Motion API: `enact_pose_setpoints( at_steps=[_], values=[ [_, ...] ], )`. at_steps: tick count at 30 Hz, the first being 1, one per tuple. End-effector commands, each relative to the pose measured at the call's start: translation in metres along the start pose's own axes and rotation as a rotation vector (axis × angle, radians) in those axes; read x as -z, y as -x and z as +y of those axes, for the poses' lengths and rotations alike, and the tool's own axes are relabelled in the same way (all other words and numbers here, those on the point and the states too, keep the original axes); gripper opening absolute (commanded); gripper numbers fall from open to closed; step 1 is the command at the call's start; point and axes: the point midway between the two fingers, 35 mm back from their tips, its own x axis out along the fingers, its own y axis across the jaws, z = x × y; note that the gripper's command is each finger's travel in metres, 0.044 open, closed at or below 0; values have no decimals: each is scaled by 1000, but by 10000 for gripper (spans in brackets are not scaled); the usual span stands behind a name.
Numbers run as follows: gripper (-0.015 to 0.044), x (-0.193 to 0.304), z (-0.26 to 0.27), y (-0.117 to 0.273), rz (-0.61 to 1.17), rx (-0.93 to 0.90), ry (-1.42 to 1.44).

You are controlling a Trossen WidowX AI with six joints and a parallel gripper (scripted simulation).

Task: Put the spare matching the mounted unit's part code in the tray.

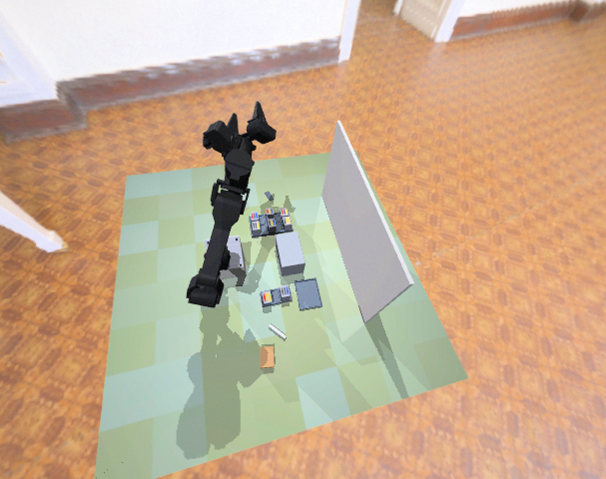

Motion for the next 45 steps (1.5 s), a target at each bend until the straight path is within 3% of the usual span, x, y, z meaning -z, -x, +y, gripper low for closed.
enact_pose_setpoints(
  at_steps=[1, 9, 18, 25, 32, 45],
  values=[
    [440, 69, 0, -14, 245, -23, -228],
    [440, 201, 13, -6, 723, 18, -642],
    [440, 291, 30, 27, 1078, 116, -916],
    [440, 376, 54, 95, 1557, 340, -1164],
    [440, 433, 78, 183, 2065, 619, -1233],
    [440, 437, 80, 192, 2114, 650, -1225]
  ],
)
